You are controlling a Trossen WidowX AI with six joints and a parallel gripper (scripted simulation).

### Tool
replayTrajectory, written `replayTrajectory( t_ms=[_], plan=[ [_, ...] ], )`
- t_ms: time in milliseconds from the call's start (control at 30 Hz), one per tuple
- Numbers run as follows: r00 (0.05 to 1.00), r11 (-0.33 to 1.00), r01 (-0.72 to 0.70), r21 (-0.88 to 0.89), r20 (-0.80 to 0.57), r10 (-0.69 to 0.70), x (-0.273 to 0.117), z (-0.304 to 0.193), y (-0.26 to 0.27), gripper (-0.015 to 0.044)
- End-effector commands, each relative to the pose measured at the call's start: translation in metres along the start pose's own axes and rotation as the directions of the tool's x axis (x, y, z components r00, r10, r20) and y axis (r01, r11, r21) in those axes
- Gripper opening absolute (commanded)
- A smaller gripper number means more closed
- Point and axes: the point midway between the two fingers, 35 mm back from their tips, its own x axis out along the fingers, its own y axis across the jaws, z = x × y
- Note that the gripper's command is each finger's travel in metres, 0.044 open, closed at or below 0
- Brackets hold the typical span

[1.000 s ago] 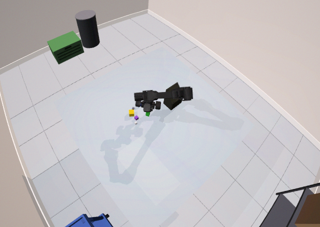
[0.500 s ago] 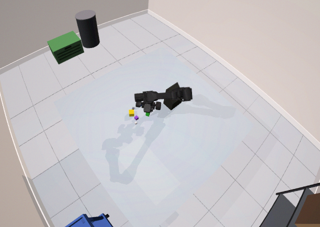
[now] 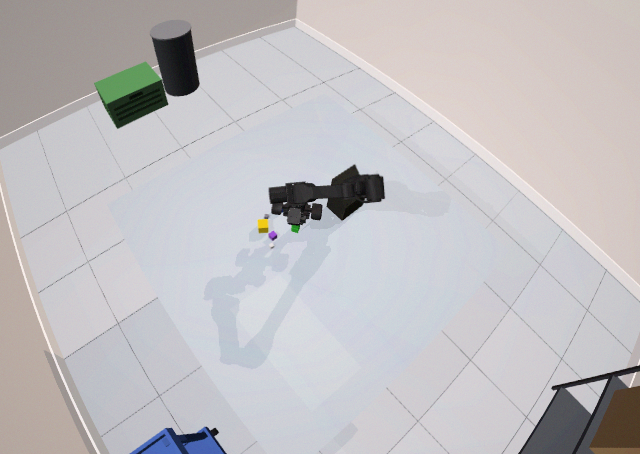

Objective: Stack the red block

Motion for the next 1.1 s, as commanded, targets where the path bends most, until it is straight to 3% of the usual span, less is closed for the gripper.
replayTrajectory(
  t_ms=[0, 33, 600, 1067],
  plan=[
    [1.000, 1.000, -0.001, 0.004, 0.003, 0.001, -0.0019, 0.0004, 0.0001, 0.0000],
    [1.000, 1.000, -0.001, 0.004, 0.003, 0.001, -0.0041, 0.0003, 0.0000, 0.0000],
    [1.000, 1.000, -0.001, 0.003, 0.000, 0.001, -0.0006, -0.0001, 0.0003, 0.0440],
    [1.000, 1.000, -0.001, 0.003, 0.000, 0.001, -0.0006, -0.0001, 0.0003, 0.0440]
  ],
)
